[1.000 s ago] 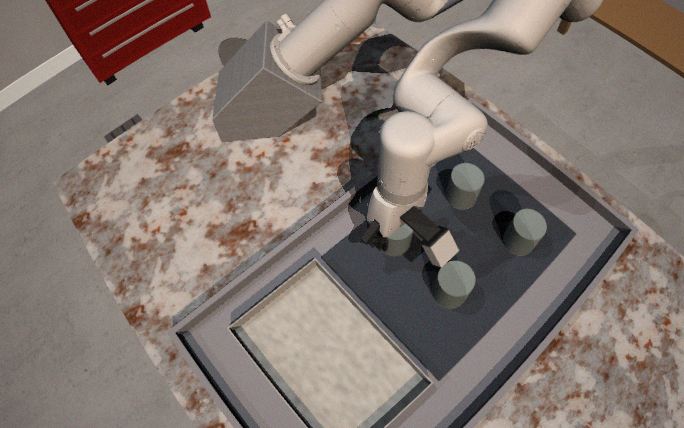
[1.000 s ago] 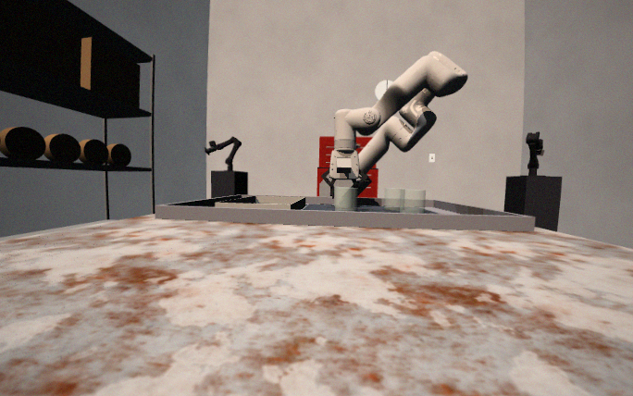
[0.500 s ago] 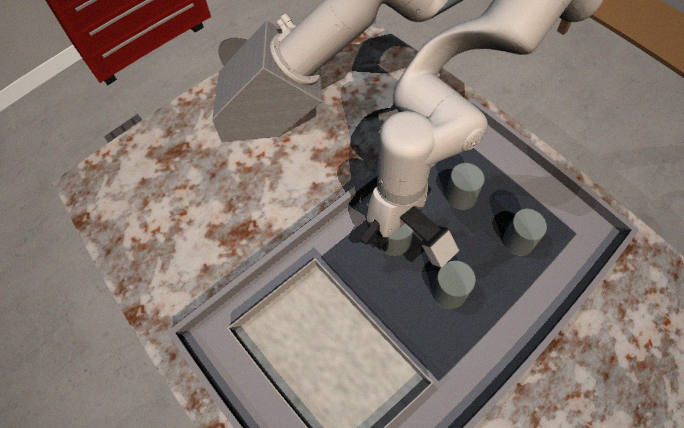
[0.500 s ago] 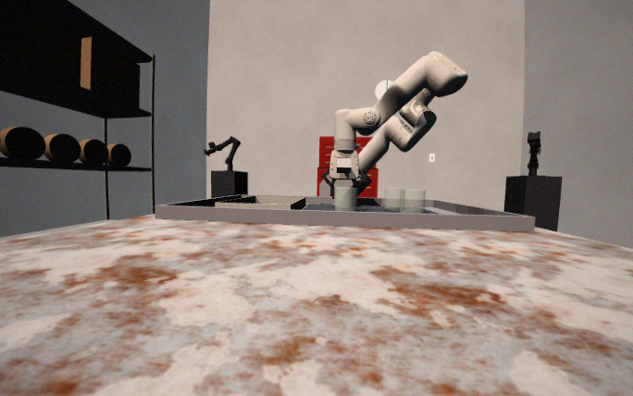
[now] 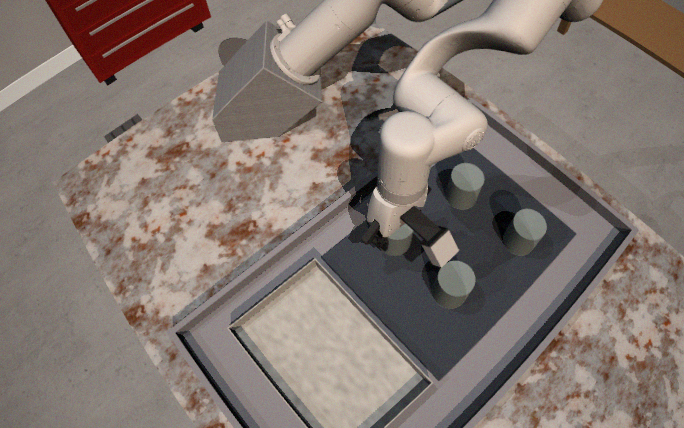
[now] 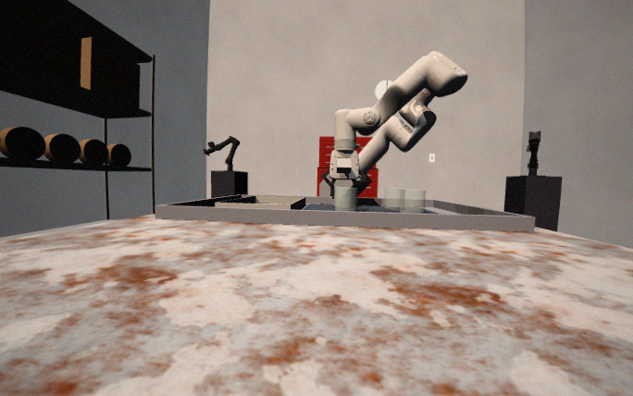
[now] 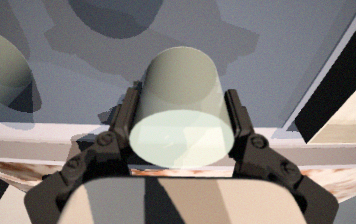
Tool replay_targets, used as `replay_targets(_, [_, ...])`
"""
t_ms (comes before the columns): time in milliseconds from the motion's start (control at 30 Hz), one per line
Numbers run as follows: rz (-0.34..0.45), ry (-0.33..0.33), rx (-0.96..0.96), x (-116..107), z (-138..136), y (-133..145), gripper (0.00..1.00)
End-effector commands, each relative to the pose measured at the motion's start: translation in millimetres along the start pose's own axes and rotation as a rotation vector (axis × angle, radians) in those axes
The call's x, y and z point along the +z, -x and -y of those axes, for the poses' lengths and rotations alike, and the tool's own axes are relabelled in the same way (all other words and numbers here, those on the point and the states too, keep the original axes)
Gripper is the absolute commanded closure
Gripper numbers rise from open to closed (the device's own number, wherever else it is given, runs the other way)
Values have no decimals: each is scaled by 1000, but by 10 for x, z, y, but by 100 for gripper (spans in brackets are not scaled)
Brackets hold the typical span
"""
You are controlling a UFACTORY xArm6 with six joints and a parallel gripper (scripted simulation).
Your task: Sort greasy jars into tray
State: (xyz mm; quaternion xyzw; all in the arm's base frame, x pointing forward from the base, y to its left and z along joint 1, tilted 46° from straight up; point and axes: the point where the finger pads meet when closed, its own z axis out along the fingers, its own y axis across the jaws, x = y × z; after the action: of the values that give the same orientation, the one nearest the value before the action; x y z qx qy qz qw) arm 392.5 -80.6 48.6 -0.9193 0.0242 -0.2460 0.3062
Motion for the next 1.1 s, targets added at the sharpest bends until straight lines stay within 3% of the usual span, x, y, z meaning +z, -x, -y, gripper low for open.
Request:
replay_targets(0, [-2,1,-1,-6,-4,-8,30])
replay_targets(900, [-2,1,-1,-6,-4,-8,33])
replay_targets(933, [-2,1,-1,-6,-4,-8,100])
replay_targets(1067, [-2,1,-1,-6,-4,-8,100])
